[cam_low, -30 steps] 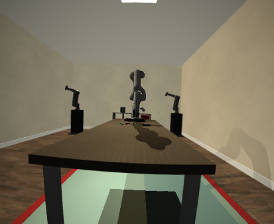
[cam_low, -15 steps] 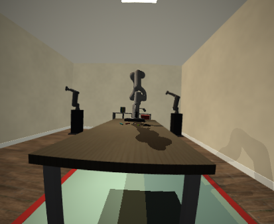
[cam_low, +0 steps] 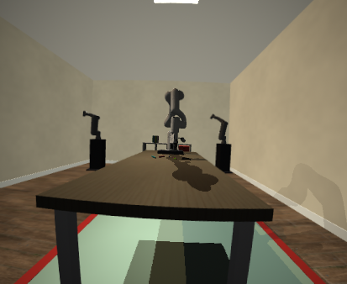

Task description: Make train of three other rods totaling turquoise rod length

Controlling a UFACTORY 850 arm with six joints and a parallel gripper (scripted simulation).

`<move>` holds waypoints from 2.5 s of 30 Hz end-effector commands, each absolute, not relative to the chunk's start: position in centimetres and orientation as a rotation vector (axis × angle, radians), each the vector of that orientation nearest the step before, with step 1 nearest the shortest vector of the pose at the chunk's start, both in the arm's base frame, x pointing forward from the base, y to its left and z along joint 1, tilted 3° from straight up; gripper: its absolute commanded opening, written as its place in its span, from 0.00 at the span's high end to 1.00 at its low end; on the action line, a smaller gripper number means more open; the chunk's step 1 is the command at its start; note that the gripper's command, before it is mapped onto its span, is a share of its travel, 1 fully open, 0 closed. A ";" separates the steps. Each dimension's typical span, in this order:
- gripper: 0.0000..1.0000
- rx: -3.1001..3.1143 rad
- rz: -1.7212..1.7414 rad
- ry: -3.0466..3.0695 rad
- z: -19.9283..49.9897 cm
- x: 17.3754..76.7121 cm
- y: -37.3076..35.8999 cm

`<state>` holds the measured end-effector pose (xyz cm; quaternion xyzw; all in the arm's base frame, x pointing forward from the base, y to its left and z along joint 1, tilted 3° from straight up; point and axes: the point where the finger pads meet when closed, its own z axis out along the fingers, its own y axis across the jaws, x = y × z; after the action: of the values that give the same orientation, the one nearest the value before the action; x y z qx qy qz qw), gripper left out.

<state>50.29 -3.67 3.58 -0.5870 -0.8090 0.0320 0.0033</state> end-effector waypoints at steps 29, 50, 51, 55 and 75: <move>0.76 -1.026 0.048 -2.925 3.0 51.4 -2.7; 0.76 -1.026 0.048 -2.925 3.0 51.4 -2.7; 0.76 -1.026 0.048 -2.925 3.0 51.4 -2.7; 0.76 -1.026 0.048 -2.925 3.0 51.4 -2.7; 0.76 -1.026 0.047 -2.924 2.6 51.4 -2.7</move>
<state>51.35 -2.68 2.74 -0.3310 -0.9433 0.0155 0.0217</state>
